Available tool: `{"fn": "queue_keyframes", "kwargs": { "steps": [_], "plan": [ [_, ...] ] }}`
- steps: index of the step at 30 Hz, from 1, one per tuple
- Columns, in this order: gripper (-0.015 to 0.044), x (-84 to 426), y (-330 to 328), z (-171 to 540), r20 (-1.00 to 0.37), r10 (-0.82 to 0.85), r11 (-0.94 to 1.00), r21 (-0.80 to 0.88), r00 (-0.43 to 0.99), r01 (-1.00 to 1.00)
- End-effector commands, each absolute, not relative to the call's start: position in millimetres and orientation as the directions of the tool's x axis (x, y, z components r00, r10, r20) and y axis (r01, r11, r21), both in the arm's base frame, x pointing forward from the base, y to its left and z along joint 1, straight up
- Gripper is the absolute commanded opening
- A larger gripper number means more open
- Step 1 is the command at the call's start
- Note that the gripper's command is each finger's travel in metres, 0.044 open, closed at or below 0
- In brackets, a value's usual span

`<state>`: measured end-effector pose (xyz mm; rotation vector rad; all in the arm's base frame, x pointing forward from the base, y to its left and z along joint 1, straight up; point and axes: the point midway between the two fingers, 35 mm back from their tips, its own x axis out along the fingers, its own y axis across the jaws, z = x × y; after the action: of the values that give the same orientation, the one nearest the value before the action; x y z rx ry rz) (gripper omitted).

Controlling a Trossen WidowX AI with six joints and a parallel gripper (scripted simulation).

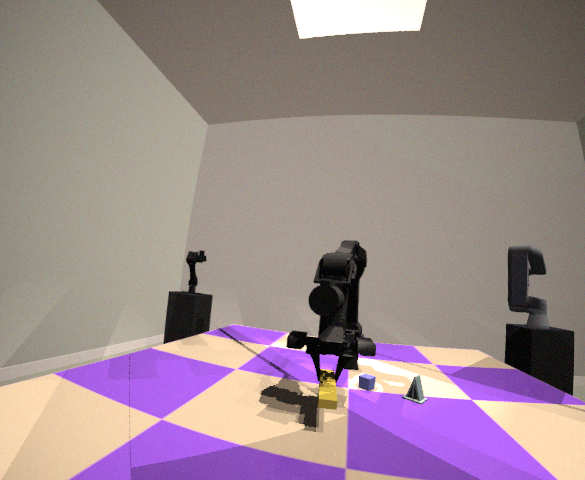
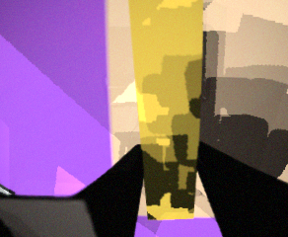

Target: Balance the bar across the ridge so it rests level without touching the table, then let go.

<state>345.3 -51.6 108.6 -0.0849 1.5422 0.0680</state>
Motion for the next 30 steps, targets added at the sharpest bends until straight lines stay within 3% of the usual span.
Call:
{"fn": "queue_keyframes", "kwargs": {
  "steps": [1,19,30],
  "plan": [
    [0.0,345,-51,122,-0.999,-0.007,0.996,-0.011,0.035,-0.094],
    [0.0,339,-49,163,-0.999,-0.005,0.996,-0.009,0.036,-0.094],
    [0.0,331,-9,164,-0.999,-0.001,0.978,-0.008,0.035,-0.208]
  ]
}}
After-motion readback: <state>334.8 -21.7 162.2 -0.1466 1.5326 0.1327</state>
